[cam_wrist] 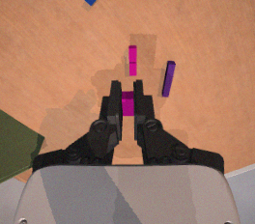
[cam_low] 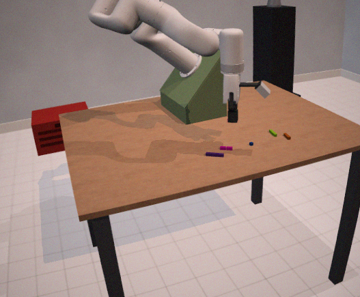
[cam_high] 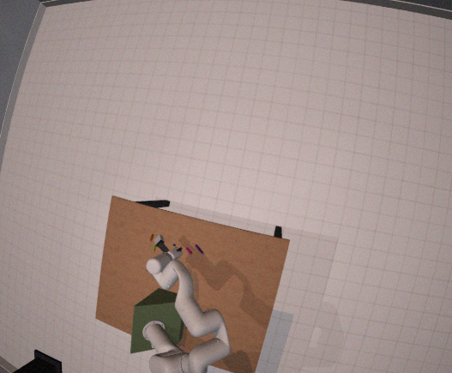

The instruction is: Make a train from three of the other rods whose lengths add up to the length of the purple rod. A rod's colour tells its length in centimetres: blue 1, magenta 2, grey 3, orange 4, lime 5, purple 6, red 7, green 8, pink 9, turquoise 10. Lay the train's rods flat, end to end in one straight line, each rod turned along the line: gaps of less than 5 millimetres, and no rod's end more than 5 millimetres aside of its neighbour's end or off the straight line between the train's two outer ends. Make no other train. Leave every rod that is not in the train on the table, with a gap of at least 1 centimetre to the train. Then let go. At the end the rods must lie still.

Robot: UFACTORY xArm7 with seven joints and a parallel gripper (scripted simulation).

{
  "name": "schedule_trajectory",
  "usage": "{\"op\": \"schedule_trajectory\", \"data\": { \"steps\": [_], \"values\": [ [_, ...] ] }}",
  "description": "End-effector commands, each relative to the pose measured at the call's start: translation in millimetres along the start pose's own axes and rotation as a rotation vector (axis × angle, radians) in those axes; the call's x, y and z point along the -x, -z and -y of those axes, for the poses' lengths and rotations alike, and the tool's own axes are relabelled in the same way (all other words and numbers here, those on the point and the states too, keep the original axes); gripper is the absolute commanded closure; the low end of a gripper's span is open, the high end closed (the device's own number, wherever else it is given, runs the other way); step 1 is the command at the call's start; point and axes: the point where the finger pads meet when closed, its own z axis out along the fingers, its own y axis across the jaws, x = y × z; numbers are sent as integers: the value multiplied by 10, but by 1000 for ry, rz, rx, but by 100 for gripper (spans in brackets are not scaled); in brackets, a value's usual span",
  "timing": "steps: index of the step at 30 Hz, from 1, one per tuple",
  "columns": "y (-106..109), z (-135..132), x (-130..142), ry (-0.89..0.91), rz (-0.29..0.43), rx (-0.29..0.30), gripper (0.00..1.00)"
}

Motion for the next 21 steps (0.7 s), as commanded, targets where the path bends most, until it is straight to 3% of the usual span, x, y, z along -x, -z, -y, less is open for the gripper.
{"op": "schedule_trajectory", "data": {
  "steps": [1, 21],
  "values": [
    [-11, -42, -185, -10, 6, -1, 96],
    [-76, -43, -186, -9, 7, 0, 96]
  ]
}}
